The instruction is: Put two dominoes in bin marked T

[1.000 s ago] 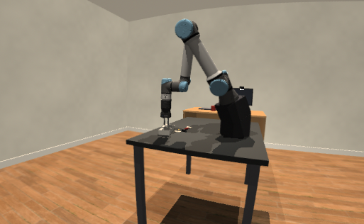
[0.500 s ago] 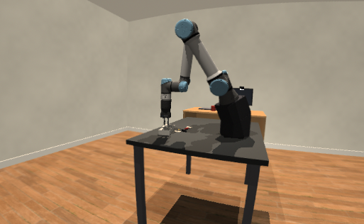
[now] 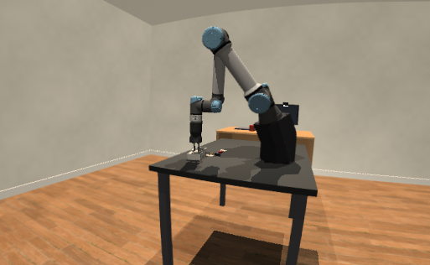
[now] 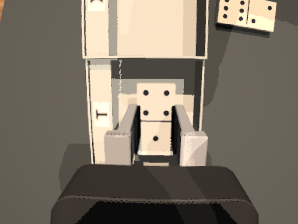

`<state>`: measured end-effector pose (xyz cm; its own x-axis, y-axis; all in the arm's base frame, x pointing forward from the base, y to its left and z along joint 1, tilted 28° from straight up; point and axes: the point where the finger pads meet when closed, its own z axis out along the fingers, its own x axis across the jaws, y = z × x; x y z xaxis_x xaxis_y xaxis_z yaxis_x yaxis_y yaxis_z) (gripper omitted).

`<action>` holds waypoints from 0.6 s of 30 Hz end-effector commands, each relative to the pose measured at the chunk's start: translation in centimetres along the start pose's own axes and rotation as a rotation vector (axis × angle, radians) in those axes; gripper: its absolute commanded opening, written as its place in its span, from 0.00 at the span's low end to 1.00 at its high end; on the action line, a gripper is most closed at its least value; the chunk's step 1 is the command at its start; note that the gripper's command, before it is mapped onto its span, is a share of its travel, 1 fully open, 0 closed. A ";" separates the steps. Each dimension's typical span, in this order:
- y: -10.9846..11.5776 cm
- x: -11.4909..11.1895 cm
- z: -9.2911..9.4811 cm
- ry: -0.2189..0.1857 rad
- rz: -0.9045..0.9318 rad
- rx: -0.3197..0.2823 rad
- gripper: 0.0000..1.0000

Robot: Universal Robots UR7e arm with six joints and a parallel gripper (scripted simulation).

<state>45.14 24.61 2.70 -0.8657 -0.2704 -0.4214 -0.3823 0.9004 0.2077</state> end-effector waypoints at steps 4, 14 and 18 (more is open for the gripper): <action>0.0 -0.1 1.5 -0.002 0.000 0.000 0.49; 0.0 -0.1 2.8 -0.002 0.000 0.000 0.49; 0.0 -0.1 2.8 -0.002 0.000 0.000 0.49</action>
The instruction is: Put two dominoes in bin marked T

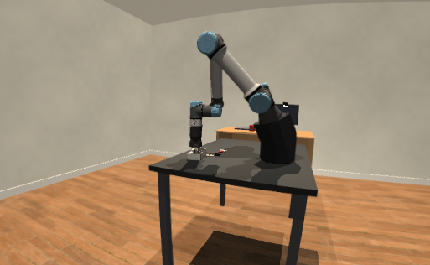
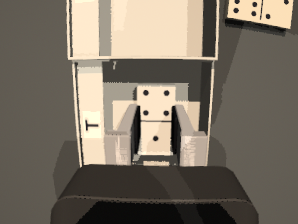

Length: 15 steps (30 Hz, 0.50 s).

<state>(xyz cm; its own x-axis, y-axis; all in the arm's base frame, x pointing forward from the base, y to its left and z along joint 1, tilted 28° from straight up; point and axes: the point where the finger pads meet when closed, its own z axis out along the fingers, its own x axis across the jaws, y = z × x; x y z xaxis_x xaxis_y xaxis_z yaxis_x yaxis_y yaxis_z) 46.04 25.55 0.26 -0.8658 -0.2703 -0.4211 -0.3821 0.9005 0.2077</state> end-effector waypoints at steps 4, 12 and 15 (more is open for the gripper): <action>0.0 -0.1 0.1 -0.002 0.000 0.000 0.49; 0.0 -0.1 0.1 -0.002 0.000 0.000 0.65; 0.0 -0.1 0.1 -0.002 0.000 0.000 0.65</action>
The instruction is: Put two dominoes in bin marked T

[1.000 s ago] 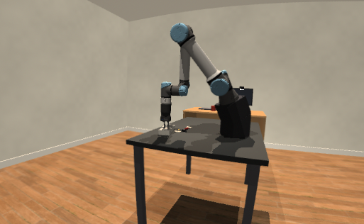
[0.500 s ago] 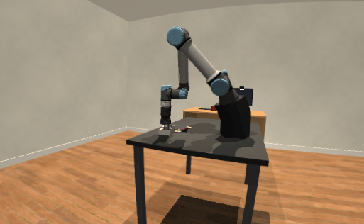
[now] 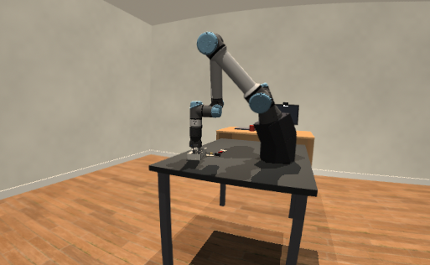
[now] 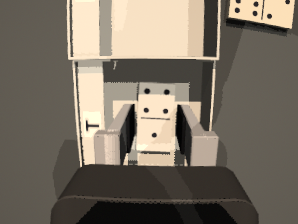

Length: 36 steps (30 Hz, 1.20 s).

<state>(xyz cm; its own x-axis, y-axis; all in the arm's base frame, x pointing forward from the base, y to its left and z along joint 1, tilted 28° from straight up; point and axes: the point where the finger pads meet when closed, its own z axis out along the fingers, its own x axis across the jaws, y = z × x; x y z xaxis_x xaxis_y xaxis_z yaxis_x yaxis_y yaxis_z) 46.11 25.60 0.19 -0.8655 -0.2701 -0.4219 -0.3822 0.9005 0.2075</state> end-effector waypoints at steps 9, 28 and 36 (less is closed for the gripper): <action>0.0 0.0 0.0 -0.001 0.000 0.000 0.65; 0.0 0.0 -2.0 -0.001 0.000 0.000 0.65; 0.0 0.0 -2.8 -0.001 0.000 0.000 0.65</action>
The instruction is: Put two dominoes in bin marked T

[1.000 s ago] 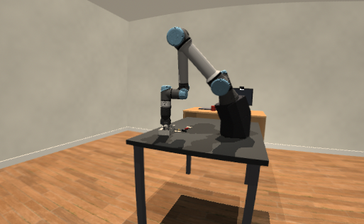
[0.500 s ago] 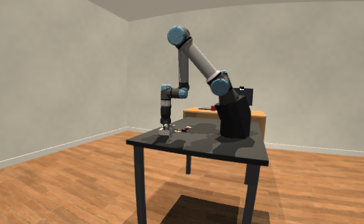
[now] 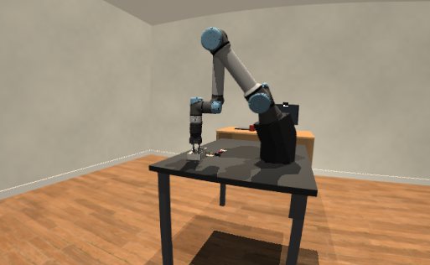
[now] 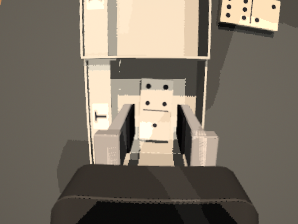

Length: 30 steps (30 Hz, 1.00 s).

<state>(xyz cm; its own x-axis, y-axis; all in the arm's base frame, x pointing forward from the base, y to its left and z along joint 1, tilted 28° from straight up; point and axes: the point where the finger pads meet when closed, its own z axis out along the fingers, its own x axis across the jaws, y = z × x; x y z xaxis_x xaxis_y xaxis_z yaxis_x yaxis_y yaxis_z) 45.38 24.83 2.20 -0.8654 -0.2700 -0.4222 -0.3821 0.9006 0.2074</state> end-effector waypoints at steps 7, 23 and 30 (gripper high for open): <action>0.0 0.0 -2.9 -0.001 0.000 0.000 0.65; -3.6 2.1 -2.9 -0.001 0.206 0.000 0.79; -7.2 4.2 -2.9 0.000 0.350 0.001 0.79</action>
<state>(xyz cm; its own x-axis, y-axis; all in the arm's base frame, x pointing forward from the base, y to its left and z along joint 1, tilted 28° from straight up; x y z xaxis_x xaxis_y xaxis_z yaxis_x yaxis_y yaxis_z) 43.67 18.34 2.26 -0.9378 -0.0165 -0.3468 -0.1317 0.9411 0.3114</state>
